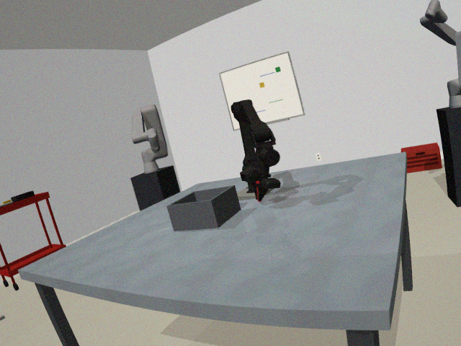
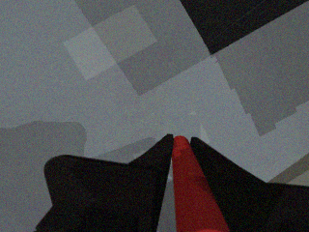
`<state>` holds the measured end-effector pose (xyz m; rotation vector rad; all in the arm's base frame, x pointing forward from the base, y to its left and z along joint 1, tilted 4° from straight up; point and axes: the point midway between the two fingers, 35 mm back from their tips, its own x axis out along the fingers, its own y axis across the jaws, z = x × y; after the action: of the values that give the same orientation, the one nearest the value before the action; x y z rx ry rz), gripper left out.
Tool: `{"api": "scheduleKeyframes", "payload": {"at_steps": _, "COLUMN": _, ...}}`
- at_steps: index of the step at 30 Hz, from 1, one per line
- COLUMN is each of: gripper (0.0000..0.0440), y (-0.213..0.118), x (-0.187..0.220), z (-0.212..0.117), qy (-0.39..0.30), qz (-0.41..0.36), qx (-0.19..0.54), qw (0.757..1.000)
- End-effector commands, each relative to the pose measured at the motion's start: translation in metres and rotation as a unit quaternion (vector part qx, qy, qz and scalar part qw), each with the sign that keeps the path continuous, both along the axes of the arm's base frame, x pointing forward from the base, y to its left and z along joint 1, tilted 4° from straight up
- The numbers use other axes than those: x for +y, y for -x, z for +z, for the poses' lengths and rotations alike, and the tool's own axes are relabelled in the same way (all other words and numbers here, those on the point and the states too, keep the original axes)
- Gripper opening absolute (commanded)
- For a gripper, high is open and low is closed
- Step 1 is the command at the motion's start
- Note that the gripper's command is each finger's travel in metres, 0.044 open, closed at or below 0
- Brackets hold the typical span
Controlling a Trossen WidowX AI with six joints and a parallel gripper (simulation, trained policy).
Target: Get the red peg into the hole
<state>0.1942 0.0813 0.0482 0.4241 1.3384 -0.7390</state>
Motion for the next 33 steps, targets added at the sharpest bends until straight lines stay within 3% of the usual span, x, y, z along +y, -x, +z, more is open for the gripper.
{"api": "scheduleKeyframes", "payload": {"at_steps": 1, "gripper": 0.0004, "y": -0.009, "x": -0.004, "z": 0.018, "qy": 0.006, "qz": 0.002, "qx": -0.022, "qw": 1.000}}
{"api": "scheduleKeyframes", "payload": {"at_steps": 9, "gripper": 0.0000, "y": -0.029, "x": -0.022, "z": 0.065, "qy": 0.023, "qz": -0.021, "qx": -0.069, "qw": 0.997}}
{"api": "scheduleKeyframes", "payload": {"at_steps": 16, "gripper": 0.0000, "y": -0.045, "x": -0.048, "z": 0.086, "qy": 0.040, "qz": -0.062, "qx": -0.098, "qw": 0.992}}
{"api": "scheduleKeyframes", "payload": {"at_steps": 33, "gripper": 0.0000, "y": -0.084, "x": -0.118, "z": 0.095, "qy": 0.071, "qz": -0.128, "qx": -0.134, "qw": 0.980}}
